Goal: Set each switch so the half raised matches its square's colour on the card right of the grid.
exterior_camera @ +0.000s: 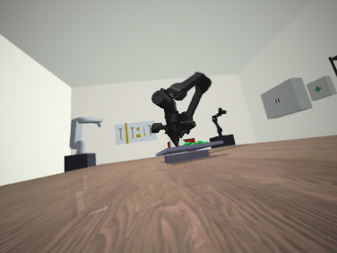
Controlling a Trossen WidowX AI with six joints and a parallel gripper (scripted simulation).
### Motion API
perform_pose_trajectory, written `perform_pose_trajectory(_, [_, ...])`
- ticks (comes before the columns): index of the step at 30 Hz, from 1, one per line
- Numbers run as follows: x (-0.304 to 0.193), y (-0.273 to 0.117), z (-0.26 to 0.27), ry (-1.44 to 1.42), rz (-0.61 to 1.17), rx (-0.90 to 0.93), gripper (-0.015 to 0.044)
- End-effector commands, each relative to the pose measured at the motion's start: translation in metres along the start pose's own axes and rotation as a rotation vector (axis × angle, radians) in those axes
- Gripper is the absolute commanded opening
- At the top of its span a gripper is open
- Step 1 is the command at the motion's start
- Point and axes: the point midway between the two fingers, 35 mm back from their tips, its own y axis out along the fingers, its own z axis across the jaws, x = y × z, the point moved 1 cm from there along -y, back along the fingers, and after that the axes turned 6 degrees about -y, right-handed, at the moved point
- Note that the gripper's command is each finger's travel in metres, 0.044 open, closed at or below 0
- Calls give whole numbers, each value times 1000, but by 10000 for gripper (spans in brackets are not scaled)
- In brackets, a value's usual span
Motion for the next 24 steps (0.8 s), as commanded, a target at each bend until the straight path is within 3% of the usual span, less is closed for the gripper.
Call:
perform_pose_trajectory(1, [0,1,0,4,-2,4,0])
perform_pose_trajectory(24, [0,4,0,4,-2,4,0])
